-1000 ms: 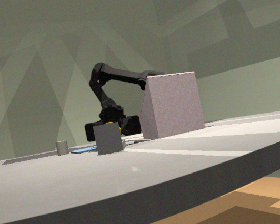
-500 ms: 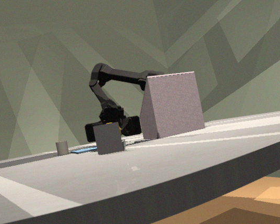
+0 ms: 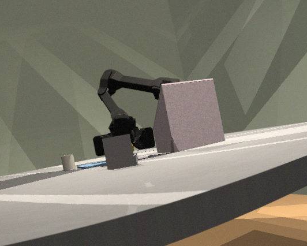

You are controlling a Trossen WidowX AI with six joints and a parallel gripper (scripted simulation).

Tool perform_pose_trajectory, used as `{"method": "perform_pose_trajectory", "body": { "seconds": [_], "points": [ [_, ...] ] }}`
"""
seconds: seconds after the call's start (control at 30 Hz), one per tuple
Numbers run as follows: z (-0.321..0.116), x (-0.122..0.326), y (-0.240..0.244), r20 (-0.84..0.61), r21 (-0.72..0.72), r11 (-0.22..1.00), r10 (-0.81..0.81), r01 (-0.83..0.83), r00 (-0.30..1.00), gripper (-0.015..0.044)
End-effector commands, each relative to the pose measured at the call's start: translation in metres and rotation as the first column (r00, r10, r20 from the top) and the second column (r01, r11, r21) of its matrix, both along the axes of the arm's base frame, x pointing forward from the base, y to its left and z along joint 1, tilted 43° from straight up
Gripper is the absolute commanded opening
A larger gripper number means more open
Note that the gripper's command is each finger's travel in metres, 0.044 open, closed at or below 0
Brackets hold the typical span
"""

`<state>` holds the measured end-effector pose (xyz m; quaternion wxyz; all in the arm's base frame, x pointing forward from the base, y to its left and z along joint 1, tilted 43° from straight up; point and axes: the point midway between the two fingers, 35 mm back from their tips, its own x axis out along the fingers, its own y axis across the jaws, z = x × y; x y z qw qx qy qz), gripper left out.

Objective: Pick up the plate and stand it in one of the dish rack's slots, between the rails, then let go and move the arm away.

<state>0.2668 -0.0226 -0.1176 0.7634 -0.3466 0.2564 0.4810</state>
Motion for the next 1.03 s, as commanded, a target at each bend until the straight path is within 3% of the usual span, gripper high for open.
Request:
{"method": "perform_pose_trajectory", "body": {
  "seconds": [0.0, 0.2, 0.57, 0.77, 1.0],
  "points": [
    [0.0, 0.0, 0.0, 0.0, 0.0, 1.0, 0.0, 0.0, 1.0, 0.04],
    [0.001, 0.001, 0.001, 0.0, 0.0, 1.0, 0.0, 0.0, 1.0, 0.04],
    [0.085, 0.012, 0.074, -0.01, 0.012, 1.0, -0.004, 0.004, 1.0, 0.04],
    [0.09, 0.013, 0.079, -0.015, 0.015, 1.0, -0.008, 0.008, 1.0, 0.04],
    [0.084, 0.011, 0.082, -0.189, -0.027, 0.992, -0.127, 0.124, 0.974, 0.04]
  ]
}}
